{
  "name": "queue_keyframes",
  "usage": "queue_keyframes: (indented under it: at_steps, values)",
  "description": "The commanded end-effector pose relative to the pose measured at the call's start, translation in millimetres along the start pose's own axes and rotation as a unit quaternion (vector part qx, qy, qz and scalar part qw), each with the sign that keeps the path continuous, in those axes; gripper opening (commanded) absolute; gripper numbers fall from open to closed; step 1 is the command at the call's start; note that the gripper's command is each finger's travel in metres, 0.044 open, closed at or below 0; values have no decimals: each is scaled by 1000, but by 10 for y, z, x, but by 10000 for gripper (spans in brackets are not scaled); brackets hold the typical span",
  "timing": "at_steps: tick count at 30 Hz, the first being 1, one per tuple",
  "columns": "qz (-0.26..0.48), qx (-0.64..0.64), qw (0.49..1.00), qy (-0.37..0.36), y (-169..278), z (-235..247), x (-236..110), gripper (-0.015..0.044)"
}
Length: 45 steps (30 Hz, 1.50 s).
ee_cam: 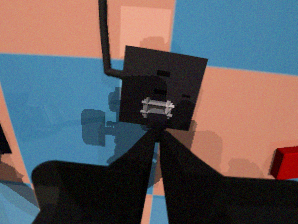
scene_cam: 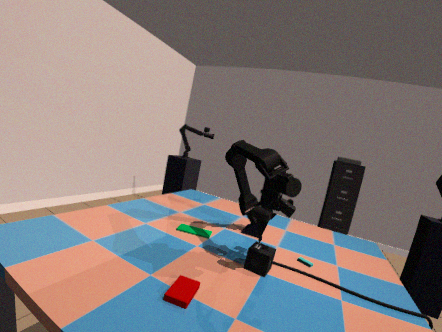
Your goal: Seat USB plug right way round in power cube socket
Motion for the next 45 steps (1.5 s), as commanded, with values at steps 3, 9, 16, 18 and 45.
queue_keyframes:
  at_steps: [3, 9, 16, 18, 45]
  values:
    - [0, 6, 1000, 2, 4, -4, 6, 0]
    - [0, 9, 1000, 2, 7, -5, 13, 0]
    - [0, 11, 1000, 2, 10, -7, 21, 0]
    - [0, 12, 1000, 2, 11, -8, 24, 0]
    - [0, 20, 1000, 2, 20, -13, 56, 0]
Point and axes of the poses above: the point midway between the two fingers, 35 mm back from their tips, its own x axis out along the fingers, its own z axis across the jaws, y = z × x, the point moved 9 cm from there along -x, back along the fingers, and after that the axes turned 15 degrees about x, right-handed, at the moved point
